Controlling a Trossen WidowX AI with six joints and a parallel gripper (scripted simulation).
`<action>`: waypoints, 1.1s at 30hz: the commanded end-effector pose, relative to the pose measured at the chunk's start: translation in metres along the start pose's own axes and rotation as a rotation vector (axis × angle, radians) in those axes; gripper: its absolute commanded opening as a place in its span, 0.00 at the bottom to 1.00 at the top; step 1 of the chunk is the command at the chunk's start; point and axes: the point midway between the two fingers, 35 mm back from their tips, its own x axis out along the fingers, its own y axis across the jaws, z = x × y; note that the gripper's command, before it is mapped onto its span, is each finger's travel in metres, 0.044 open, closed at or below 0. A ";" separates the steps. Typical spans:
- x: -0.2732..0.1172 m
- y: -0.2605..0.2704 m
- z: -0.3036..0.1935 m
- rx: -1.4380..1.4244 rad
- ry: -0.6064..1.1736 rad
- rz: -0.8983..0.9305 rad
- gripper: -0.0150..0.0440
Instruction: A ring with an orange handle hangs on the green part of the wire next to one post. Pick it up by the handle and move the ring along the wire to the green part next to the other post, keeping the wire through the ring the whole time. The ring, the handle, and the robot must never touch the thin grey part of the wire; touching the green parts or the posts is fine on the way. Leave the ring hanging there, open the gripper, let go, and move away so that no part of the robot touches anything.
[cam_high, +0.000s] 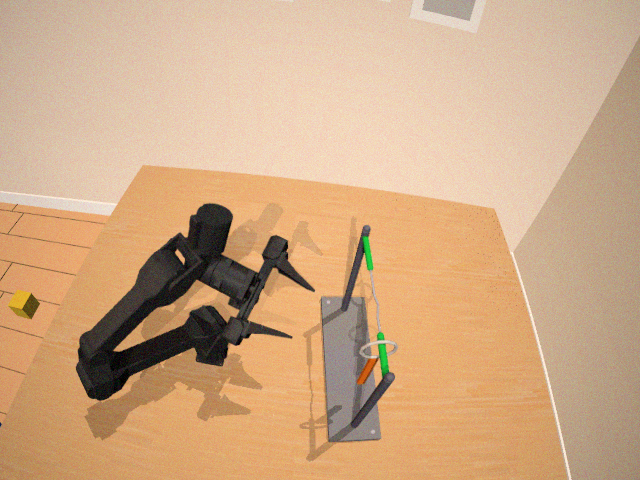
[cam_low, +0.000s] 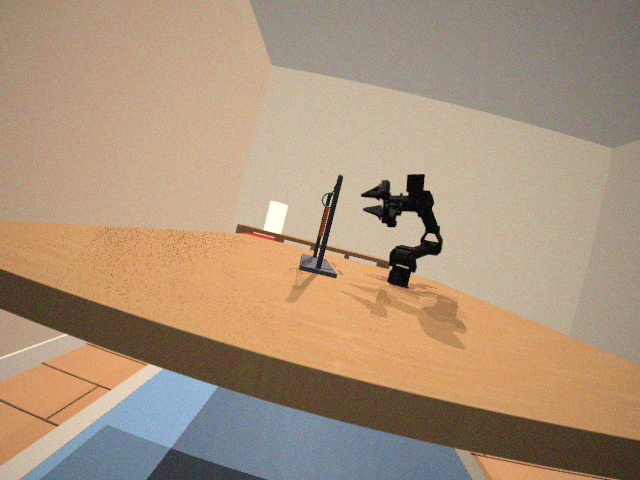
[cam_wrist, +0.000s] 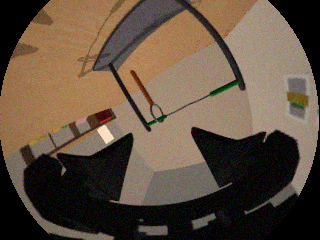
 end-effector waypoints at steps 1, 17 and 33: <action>0.000 0.000 0.001 0.005 -0.002 0.000 0.89; 0.052 -0.004 0.056 0.536 -0.166 0.058 0.53; 0.103 0.031 0.094 1.174 -0.288 0.135 0.53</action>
